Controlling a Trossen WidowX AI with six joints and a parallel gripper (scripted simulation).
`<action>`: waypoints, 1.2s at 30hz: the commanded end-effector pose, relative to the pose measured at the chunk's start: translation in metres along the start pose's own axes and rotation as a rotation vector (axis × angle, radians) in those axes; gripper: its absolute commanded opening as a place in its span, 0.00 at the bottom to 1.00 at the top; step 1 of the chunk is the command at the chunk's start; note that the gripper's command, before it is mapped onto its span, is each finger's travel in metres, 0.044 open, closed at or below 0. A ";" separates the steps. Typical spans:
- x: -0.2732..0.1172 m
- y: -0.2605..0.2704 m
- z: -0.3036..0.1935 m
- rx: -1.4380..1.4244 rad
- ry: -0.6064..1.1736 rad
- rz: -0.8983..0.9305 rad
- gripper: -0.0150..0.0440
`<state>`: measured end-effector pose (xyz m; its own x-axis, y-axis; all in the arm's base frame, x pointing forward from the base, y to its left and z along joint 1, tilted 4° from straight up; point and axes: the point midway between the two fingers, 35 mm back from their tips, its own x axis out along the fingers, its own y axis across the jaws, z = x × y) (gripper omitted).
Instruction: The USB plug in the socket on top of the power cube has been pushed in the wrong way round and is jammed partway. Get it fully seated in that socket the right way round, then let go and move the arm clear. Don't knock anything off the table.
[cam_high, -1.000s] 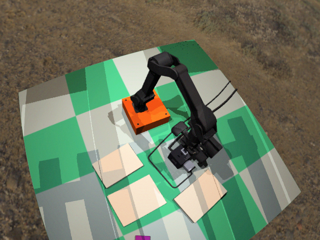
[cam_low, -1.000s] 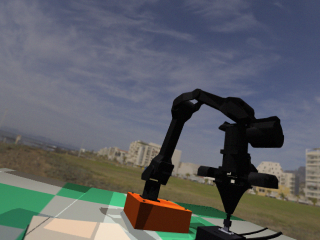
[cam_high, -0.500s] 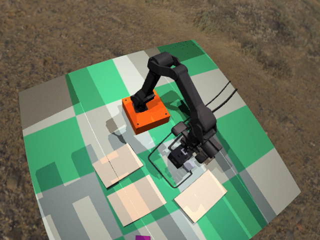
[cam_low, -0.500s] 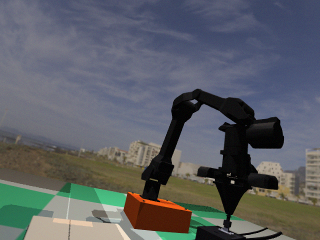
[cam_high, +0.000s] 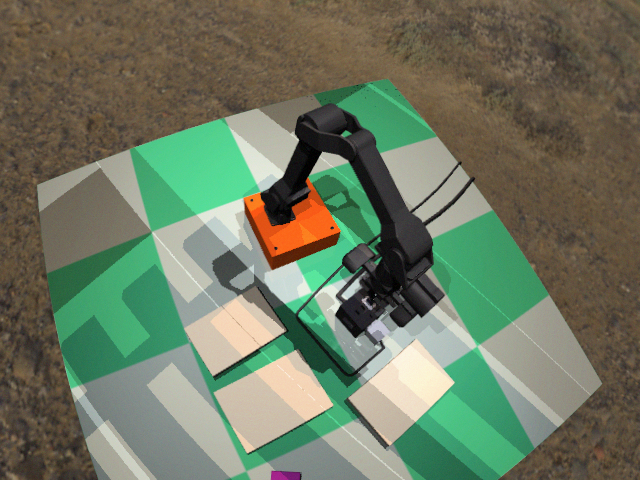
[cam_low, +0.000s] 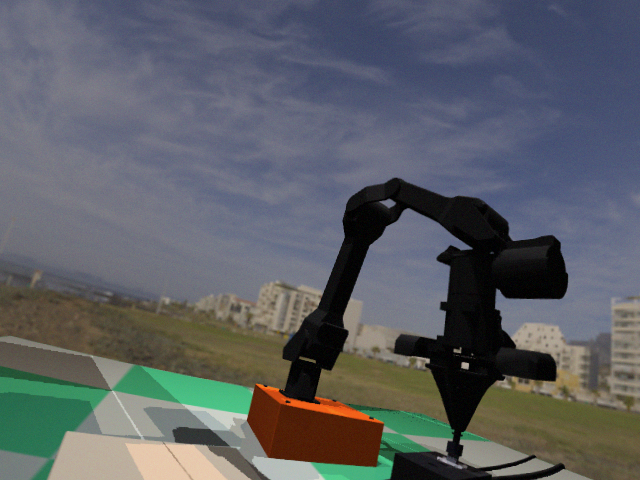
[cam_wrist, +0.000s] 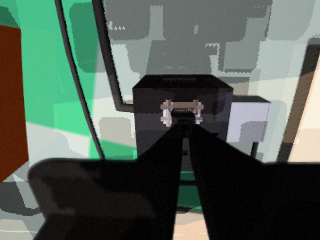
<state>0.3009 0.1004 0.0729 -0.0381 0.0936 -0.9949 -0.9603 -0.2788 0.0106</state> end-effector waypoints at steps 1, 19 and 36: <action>0.001 0.000 0.001 -0.005 -0.004 -0.001 0.25; 0.003 0.000 0.000 -0.005 -0.004 -0.001 0.25; 0.005 0.000 0.000 -0.005 -0.004 -0.001 0.25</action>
<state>0.3009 0.1006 0.0687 -0.0380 0.0938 -0.9949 -0.9601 -0.2796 0.0103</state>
